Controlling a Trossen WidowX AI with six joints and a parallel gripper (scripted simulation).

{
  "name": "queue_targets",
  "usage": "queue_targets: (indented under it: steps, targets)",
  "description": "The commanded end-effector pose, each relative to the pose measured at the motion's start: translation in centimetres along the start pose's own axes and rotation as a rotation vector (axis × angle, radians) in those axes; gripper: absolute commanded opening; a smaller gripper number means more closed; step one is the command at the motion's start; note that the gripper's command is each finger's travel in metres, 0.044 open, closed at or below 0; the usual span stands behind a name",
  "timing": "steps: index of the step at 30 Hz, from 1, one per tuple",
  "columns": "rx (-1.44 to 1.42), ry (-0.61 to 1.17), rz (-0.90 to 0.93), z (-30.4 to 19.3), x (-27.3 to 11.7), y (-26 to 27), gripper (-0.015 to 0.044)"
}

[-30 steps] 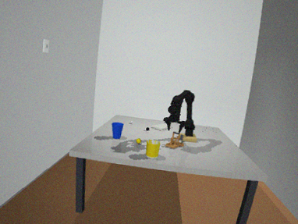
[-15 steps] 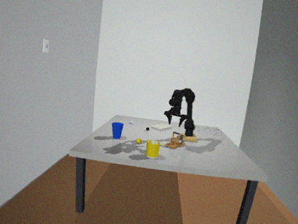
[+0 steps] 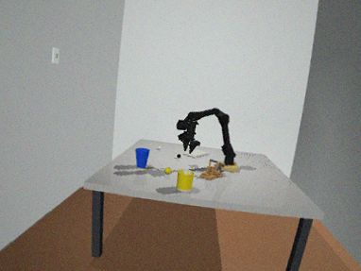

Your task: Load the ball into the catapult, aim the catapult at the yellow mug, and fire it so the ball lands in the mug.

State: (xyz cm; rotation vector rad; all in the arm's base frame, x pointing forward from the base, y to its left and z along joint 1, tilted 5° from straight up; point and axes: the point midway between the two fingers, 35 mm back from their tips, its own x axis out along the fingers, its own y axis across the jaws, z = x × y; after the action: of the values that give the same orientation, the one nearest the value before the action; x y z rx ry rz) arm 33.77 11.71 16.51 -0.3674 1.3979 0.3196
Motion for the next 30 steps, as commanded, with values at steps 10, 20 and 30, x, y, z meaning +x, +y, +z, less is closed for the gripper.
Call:
queue_targets:
  steps: [10, 20, 30]
  targets:
    - [0.334, 0.03, -0.023, -3.1, 3.5, -16.3, 0.03]
    - [0.619, 0.032, 0.0, -10.2, 6.2, -26.7, 0.03]
    - [0.619, 0.032, 0.0, -10.3, 7.7, -26.7, 0.03]
